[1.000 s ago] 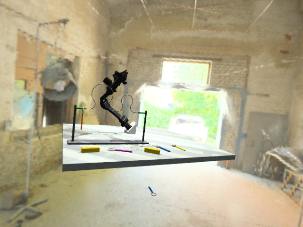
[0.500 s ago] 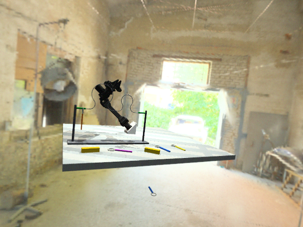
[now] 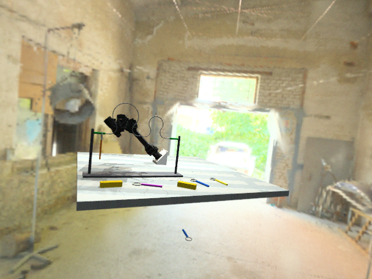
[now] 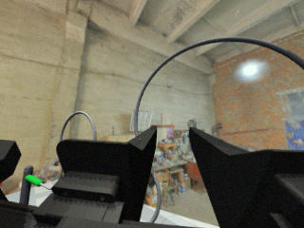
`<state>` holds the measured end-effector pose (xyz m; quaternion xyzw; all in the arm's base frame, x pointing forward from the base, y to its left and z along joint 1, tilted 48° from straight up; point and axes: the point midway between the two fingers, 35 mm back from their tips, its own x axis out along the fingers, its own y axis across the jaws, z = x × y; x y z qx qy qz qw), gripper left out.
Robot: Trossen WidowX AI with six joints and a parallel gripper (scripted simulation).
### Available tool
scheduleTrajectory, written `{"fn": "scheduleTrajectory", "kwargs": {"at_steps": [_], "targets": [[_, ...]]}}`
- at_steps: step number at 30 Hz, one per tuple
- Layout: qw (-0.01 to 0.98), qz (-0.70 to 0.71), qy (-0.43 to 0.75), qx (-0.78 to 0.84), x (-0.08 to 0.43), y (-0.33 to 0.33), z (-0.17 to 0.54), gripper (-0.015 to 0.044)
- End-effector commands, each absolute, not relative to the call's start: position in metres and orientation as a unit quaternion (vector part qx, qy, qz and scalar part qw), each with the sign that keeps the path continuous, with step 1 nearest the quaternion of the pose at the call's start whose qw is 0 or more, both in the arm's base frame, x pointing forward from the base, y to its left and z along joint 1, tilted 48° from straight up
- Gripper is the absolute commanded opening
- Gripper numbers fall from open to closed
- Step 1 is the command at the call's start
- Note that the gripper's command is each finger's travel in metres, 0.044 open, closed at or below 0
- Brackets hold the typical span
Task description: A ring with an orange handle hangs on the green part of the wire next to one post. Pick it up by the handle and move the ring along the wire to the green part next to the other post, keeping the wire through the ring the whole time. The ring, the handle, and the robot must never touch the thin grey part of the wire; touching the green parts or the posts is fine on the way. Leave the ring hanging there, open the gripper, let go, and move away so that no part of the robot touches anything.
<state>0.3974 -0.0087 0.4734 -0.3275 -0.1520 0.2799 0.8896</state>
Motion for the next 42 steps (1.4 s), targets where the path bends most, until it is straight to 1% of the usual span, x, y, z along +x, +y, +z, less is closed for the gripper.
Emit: {"fn": "scheduleTrajectory", "kwargs": {"at_steps": [1, 6, 11, 20, 22, 28, 35, 42], "targets": [[0.898, 0.234, -0.127, -0.35, 0.405, -0.065, 0.462, 0.016], [0.905, 0.182, -0.098, -0.372, 0.402, -0.13, 0.45, 0.016], [0.908, 0.131, -0.068, -0.393, 0.389, -0.194, 0.437, 0.016], [0.906, 0.039, -0.013, -0.421, 0.337, -0.305, 0.414, 0.016], [0.905, 0.026, -0.004, -0.425, 0.327, -0.32, 0.41, 0.016], [0.905, 0.025, -0.003, -0.425, 0.327, -0.322, 0.41, 0.016], [0.906, 0.024, -0.005, -0.424, 0.369, -0.287, 0.439, 0.016], [0.906, 0.023, -0.006, -0.423, 0.373, -0.283, 0.442, 0.016]]}}
